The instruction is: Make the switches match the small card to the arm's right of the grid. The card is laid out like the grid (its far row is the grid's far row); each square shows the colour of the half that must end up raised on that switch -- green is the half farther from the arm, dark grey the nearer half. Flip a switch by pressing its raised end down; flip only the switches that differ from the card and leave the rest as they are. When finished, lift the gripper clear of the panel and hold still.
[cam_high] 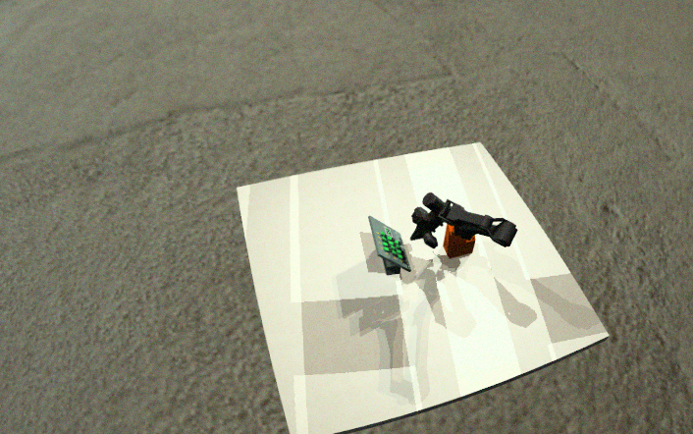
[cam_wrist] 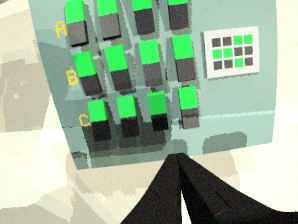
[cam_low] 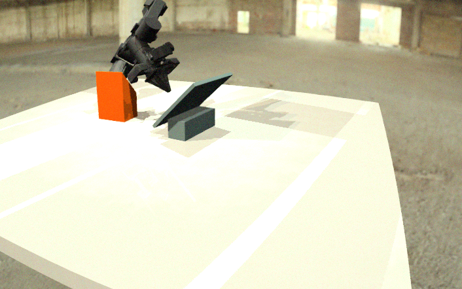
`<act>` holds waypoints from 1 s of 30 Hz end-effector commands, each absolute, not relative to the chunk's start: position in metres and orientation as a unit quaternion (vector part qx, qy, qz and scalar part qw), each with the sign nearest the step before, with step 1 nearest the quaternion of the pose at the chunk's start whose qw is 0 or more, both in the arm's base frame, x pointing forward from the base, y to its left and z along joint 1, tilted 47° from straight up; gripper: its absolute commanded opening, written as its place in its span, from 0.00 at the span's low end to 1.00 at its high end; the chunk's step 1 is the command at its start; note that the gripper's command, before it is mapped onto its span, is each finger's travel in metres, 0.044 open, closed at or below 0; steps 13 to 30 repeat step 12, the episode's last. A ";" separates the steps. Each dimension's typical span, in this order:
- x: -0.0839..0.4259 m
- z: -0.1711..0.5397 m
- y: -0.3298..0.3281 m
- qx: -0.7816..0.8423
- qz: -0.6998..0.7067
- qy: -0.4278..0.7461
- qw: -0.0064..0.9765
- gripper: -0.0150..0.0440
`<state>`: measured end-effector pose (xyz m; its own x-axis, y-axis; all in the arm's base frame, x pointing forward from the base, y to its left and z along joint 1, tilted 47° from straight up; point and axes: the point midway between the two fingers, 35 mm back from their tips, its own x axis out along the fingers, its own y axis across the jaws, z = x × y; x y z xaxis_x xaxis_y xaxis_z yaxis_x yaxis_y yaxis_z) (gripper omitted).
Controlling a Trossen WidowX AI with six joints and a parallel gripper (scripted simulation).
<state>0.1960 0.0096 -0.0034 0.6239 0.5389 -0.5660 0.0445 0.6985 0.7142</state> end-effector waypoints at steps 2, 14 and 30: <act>0.190 0.008 0.006 0.359 0.154 0.397 0.831 0.25; 0.224 0.043 -0.012 0.359 0.154 0.397 0.831 0.25; 0.224 0.043 -0.012 0.359 0.154 0.397 0.831 0.25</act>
